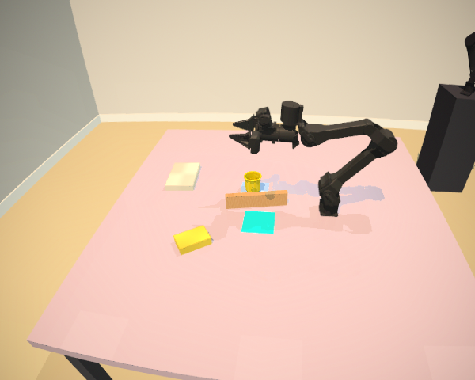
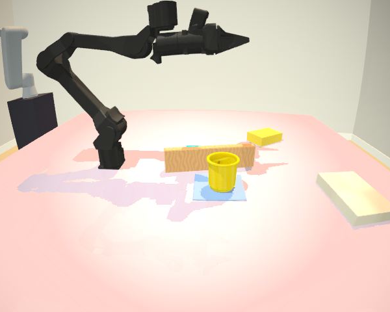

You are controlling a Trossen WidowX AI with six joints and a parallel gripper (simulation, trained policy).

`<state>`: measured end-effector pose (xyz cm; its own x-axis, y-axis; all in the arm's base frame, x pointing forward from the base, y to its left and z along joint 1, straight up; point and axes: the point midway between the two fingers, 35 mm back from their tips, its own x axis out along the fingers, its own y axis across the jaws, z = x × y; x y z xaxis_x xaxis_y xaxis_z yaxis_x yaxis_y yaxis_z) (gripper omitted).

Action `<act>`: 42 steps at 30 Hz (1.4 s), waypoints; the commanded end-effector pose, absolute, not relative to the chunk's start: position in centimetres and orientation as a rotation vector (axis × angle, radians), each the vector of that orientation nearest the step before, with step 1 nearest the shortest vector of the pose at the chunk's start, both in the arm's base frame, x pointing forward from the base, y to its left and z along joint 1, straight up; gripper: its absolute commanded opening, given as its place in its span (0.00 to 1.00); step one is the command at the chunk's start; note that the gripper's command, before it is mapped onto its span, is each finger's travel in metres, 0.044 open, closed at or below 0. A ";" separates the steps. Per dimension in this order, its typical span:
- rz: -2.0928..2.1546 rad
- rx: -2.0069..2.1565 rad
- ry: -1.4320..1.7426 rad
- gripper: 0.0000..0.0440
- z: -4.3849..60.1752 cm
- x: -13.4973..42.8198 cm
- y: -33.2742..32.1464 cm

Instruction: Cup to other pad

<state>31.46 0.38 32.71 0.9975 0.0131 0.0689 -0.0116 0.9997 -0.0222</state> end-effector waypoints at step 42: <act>0.017 0.118 0.520 0.20 26.5 33.2 3.1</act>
<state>33.13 2.96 26.51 0.8786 0.0474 -0.4753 0.0077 0.9935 0.1132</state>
